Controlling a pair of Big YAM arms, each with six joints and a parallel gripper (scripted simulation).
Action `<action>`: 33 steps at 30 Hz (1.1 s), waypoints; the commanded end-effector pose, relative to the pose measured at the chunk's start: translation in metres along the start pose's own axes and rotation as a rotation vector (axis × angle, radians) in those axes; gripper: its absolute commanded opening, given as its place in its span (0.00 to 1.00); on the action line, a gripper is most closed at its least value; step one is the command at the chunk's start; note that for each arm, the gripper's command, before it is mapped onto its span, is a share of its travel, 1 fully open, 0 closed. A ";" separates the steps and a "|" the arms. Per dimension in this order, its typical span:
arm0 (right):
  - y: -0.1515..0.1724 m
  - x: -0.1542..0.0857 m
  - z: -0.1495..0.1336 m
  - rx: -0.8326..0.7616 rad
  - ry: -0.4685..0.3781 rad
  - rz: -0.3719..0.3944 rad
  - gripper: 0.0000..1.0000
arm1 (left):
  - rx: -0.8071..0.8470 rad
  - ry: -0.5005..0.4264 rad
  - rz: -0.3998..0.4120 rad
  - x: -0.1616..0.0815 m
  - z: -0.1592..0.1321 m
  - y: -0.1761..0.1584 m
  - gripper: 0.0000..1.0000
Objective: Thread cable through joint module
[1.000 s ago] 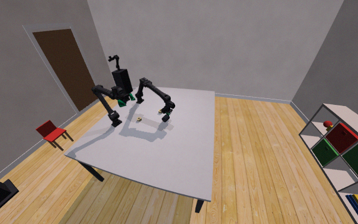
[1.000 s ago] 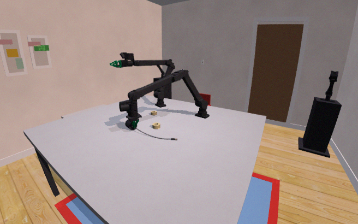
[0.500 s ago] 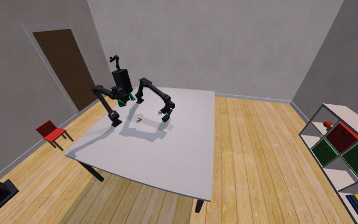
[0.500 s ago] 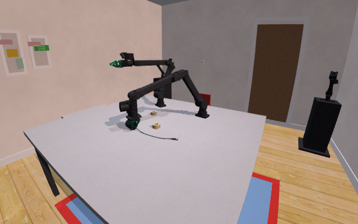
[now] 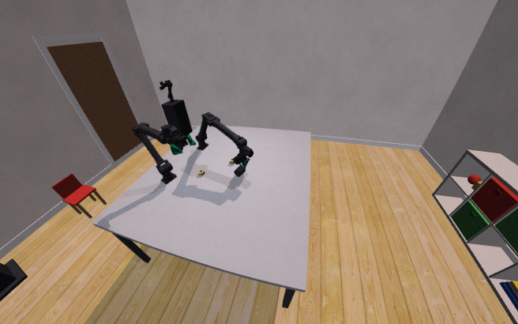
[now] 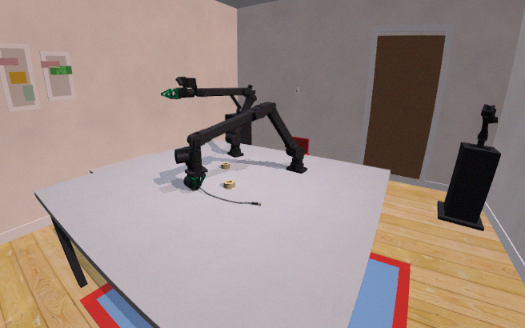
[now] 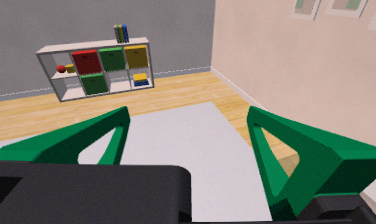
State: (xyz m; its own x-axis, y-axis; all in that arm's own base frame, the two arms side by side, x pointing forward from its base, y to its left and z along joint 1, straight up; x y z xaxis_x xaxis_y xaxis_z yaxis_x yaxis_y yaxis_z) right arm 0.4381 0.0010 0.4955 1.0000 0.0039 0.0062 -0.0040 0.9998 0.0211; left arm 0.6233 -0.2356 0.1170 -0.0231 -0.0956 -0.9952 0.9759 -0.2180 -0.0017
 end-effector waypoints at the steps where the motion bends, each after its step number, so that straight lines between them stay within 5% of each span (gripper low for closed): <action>1: 0.004 0.002 0.042 0.006 -0.087 0.008 1.00 | 0.005 -0.005 0.046 -0.023 -0.002 0.018 0.32; 2: 0.004 0.002 0.042 0.006 -0.087 0.008 1.00 | 0.005 -0.005 0.046 -0.023 -0.002 0.018 0.32; 4: 0.004 0.002 0.042 0.006 -0.087 0.008 1.00 | 0.009 -0.011 0.094 -0.062 0.001 0.016 0.32; 12: 0.004 0.002 0.042 0.006 -0.087 0.008 1.00 | 0.008 -0.009 0.083 -0.081 0.000 0.015 0.32; 16: 0.004 0.002 0.042 0.006 -0.087 0.008 1.00 | 0.011 -0.003 0.026 -0.052 0.002 0.010 0.32; 33: 0.004 0.002 0.042 0.006 -0.087 0.008 1.00 | 0.018 -0.004 0.028 -0.052 0.007 -0.002 0.32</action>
State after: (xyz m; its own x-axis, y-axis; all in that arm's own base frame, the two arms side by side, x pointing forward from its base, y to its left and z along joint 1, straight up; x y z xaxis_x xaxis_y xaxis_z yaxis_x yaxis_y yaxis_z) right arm 0.4381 0.0010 0.4955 1.0000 0.0039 0.0062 -0.0040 0.9998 0.0211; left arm 0.6249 -0.2317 0.1563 -0.0223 -0.0958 -0.9951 0.9761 -0.2172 -0.0010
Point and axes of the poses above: on each arm, the point where the finger pads meet when closed, its own x axis out along the fingers, its own y axis across the jaws, z = x × y, the point moved 8 cm from there along -x, back along the fingers, and after that the axes turned 1 degree about x, right-handed, at the moved point
